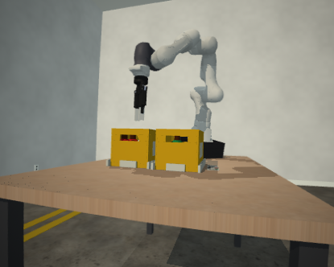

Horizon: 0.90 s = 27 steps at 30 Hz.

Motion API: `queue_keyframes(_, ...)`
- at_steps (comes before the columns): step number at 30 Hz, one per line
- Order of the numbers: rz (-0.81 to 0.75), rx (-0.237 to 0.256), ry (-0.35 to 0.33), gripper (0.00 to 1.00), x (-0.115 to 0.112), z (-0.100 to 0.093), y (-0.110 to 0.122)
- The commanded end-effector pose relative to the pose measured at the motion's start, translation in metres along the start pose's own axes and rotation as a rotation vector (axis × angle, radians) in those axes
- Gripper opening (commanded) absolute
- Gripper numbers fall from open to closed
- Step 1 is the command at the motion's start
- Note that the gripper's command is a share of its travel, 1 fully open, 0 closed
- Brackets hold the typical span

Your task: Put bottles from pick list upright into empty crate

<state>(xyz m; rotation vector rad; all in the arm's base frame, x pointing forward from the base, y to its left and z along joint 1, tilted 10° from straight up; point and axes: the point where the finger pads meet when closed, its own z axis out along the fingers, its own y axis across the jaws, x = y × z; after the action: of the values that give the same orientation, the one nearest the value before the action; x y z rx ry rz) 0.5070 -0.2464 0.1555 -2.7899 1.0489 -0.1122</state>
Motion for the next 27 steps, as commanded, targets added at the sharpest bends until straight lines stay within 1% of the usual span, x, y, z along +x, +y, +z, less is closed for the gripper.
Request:
queue_keyframes(1,-0.039,0.005,-0.015,0.38,0.013,0.001,0.008)
queue_keyframes(2,-0.039,0.005,-0.015,0.38,0.017,0.001,0.010)
queue_keyframes(4,-0.039,0.005,-0.015,0.38,0.017,0.001,0.010)
queue_keyframes(6,-0.039,0.005,-0.015,0.38,0.026,0.001,0.014)
queue_keyframes(7,-0.039,0.005,-0.015,0.38,0.027,0.001,0.015)
queue_keyframes(15,-0.039,0.005,-0.015,0.38,0.027,0.001,0.015)
queue_keyframes(27,-0.039,0.005,-0.015,0.38,0.027,0.015,0.015)
